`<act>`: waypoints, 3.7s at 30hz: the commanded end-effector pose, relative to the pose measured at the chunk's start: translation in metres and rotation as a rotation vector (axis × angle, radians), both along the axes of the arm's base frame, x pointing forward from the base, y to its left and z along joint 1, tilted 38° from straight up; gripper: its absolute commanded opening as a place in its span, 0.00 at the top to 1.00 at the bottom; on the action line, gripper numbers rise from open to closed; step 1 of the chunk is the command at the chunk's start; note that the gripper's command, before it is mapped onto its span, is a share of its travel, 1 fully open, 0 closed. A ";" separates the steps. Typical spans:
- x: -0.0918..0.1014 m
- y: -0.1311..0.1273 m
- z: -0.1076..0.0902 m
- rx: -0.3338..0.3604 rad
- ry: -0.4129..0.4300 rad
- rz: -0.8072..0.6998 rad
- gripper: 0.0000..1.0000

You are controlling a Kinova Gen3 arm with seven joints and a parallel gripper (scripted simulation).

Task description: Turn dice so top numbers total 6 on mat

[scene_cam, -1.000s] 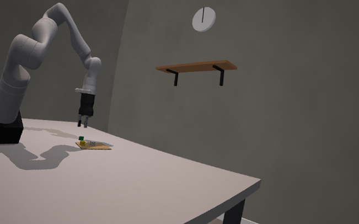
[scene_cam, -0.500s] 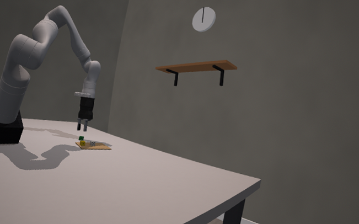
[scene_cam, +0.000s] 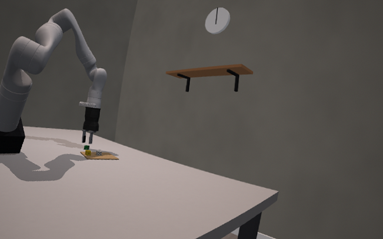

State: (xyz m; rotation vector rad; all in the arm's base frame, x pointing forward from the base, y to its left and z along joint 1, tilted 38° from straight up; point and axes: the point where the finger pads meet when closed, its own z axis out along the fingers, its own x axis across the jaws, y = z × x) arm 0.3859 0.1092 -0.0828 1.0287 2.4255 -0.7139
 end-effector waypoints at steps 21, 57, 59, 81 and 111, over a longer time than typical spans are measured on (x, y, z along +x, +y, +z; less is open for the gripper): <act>0.001 -0.003 -0.003 0.000 -0.001 -0.001 0.30; 0.001 -0.003 -0.003 0.000 -0.001 -0.001 0.30; 0.001 -0.003 -0.003 0.000 -0.001 -0.001 0.30; 0.002 -0.002 -0.003 0.000 -0.001 -0.001 0.30; 0.003 -0.006 -0.009 0.000 -0.001 -0.001 0.30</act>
